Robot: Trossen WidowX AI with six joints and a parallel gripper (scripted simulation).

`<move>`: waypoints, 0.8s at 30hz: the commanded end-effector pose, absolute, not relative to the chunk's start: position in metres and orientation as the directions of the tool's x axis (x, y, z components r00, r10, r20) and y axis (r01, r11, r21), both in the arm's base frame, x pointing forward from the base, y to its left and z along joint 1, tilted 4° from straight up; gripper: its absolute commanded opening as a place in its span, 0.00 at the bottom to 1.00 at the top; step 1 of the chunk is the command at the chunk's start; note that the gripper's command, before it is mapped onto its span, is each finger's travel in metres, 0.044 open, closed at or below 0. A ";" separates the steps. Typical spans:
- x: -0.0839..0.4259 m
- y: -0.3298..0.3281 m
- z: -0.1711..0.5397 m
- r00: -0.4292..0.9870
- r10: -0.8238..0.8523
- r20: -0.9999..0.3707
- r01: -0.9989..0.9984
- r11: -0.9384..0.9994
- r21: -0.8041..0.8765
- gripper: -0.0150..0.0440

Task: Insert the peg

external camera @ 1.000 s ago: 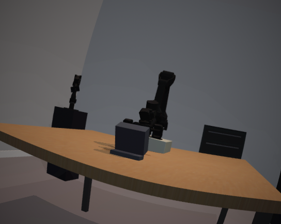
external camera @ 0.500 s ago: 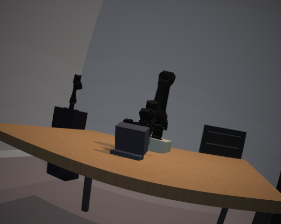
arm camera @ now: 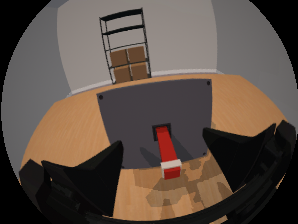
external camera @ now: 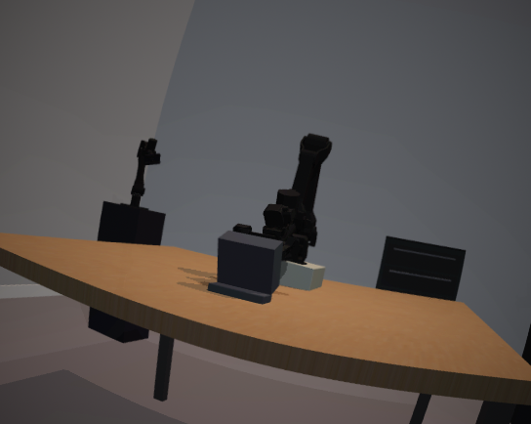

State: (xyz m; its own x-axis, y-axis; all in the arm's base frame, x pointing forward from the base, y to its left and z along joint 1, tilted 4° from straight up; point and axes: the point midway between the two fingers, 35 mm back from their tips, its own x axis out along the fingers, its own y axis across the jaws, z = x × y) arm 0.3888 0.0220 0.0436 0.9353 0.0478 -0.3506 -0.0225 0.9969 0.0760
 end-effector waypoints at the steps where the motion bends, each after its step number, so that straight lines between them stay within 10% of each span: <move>1: 0.386 0.022 0.046 0.935 0.047 -0.351 -0.022 0.997 0.075 1.00; 24: 0.368 0.021 0.057 0.936 0.047 -0.349 -0.023 0.997 0.074 1.00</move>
